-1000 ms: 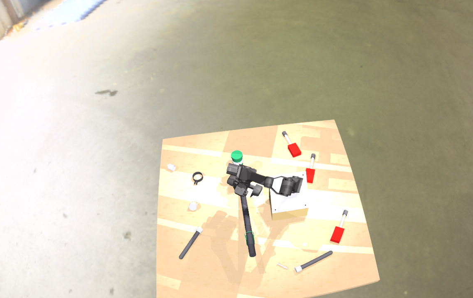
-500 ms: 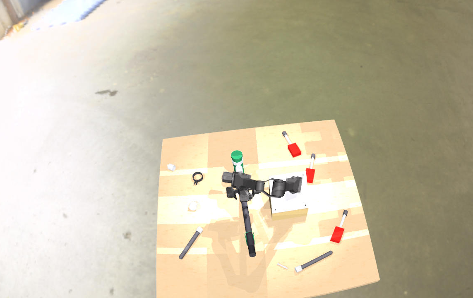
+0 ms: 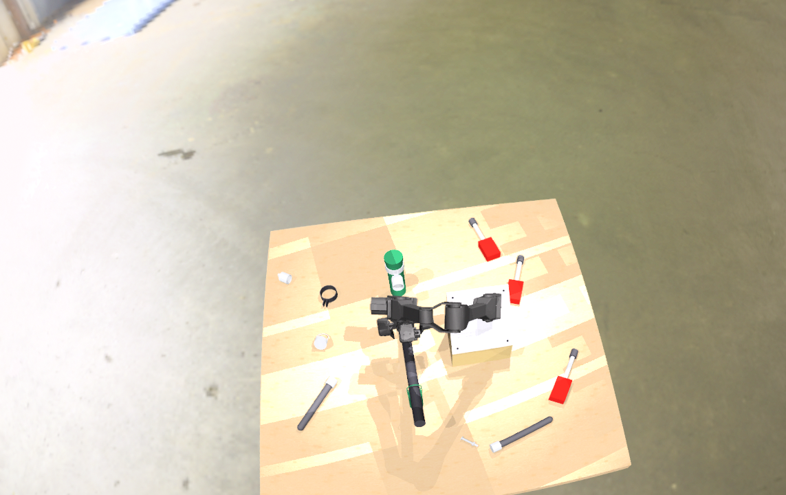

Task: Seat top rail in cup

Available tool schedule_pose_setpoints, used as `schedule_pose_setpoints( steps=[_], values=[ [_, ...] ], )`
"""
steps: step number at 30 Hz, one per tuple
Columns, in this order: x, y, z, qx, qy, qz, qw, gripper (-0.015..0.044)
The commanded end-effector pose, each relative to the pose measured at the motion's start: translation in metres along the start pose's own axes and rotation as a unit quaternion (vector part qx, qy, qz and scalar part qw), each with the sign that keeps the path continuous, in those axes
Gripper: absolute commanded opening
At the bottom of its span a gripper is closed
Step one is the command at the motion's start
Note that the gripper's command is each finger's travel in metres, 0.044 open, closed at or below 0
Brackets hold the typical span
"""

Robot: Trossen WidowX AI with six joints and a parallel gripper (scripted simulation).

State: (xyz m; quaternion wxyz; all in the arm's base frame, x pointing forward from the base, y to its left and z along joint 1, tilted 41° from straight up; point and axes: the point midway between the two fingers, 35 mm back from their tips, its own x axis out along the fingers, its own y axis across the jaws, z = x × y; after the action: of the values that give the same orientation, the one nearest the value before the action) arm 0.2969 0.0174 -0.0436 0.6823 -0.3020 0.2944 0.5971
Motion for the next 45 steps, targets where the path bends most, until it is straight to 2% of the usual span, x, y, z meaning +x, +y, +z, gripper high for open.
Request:
schedule_pose_setpoints(
  steps=[1, 38, 45],
  values=[
    [0.004, 0.001, 0.000, 0.004, -0.003, 0.001, 1.000, 0.0440],
    [0.062, 0.002, 0.001, 0.004, -0.004, 0.001, 1.000, 0.0440],
    [0.062, 0.002, 0.001, 0.004, -0.004, 0.001, 1.000, 0.0256]
  ],
)
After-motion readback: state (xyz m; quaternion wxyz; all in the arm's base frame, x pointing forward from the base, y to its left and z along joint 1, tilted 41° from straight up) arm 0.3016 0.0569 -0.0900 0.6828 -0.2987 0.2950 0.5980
